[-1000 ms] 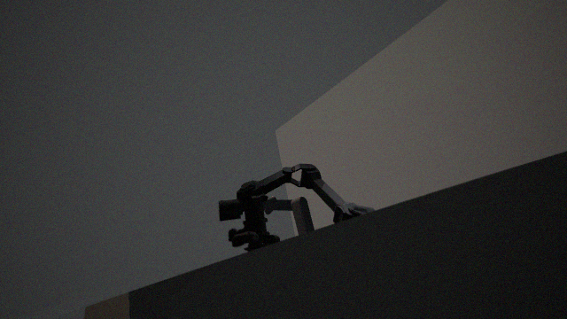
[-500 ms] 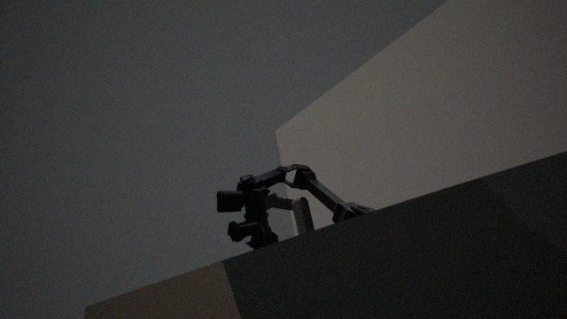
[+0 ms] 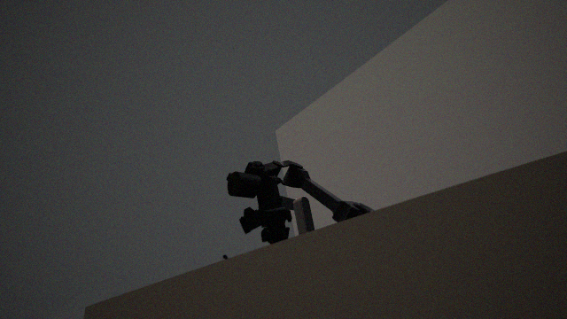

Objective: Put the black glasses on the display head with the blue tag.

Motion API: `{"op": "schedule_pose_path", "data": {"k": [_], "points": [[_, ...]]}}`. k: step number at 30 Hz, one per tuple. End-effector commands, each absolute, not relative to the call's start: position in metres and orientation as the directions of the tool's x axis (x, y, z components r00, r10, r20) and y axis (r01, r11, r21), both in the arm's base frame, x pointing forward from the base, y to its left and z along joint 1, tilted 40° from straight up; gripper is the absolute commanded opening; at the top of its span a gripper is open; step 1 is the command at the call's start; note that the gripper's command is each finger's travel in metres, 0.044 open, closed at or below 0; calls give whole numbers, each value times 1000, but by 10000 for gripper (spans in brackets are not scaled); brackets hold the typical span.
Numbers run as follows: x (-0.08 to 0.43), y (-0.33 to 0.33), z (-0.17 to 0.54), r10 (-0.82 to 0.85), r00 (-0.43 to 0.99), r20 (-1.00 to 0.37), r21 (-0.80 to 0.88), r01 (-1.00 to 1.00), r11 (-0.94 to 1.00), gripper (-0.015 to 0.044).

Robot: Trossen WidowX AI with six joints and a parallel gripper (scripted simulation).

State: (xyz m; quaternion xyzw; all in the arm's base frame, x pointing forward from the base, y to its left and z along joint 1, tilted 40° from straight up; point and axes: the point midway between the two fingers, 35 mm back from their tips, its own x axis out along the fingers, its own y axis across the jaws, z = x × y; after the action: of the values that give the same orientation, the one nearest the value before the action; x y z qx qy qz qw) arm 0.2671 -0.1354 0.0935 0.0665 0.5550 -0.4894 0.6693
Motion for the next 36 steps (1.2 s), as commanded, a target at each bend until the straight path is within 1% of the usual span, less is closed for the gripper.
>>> {"op": "schedule_pose_path", "data": {"k": [1,11,22,36], "points": [[272,-113,72,-576,-108,-810,-491,662,567,0],[275,-65,35,-590,-118,-798,-563,493,664,0],[263,-17,-3,-628,-120,-769,-632,288,719,0],[262,-19,-12,-630,-119,-767,-635,275,722,0]]}}
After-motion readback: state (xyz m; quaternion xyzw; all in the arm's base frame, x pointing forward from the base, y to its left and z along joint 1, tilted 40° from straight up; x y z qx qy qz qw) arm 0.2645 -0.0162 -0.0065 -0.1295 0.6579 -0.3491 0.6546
